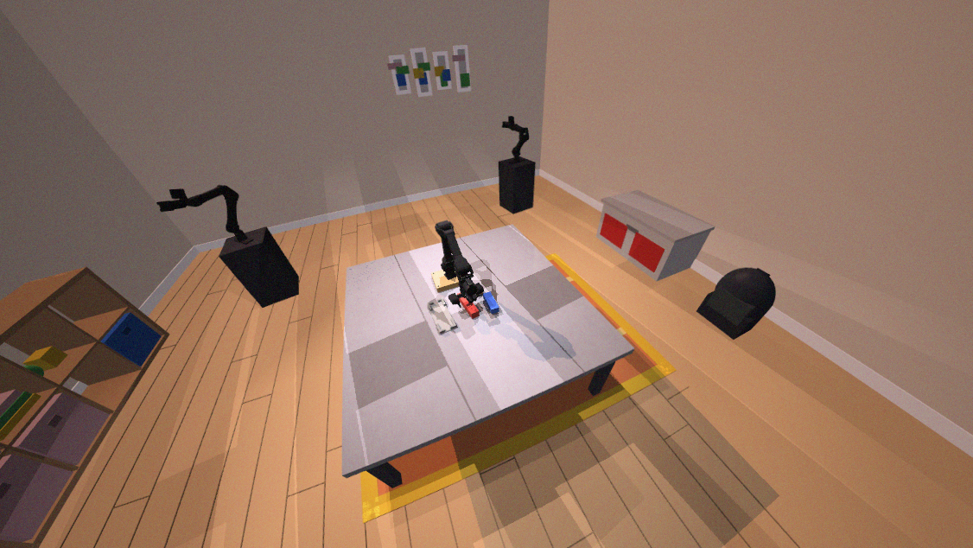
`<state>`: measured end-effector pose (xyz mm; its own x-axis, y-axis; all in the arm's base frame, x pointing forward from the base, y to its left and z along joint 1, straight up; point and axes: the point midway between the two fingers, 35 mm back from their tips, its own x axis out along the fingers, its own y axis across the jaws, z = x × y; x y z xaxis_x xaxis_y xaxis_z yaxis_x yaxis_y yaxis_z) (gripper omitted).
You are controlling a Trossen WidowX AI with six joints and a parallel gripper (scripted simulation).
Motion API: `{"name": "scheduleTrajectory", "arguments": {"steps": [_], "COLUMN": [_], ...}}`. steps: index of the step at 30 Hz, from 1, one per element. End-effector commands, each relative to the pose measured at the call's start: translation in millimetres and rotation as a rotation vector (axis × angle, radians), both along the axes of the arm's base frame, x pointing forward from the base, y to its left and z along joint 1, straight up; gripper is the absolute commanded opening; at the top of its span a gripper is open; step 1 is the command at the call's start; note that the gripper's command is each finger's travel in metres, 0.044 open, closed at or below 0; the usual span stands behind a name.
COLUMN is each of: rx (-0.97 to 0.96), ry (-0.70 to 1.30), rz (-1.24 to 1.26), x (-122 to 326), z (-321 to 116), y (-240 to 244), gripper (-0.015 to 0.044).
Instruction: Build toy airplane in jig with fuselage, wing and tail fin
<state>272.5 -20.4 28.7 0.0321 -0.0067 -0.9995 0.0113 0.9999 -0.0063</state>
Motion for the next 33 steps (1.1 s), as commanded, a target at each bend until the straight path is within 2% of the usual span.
{"name": "scheduleTrajectory", "arguments": {"steps": [1,9,18,26,31,33], "rx": [0.005,0.005,0.005,0.005,0.005,0.005], "ry": [0.006,0.006,0.006,0.006,0.006,0.006], "rz": [-0.003,-0.003,-0.003,-0.003,-0.003,-0.003], "x": [-1.2,-1.9,-1.9,-1.9,-0.1,1.1], "z": [-8.0,-18.1,-18.1,-18.1,-10.8,-5.0], "y": [0.8,0.9,0.9,0.9,0.8,0.7], "gripper": [0.044,0.044,0.0204,0.015,0.0019,0.0]}}
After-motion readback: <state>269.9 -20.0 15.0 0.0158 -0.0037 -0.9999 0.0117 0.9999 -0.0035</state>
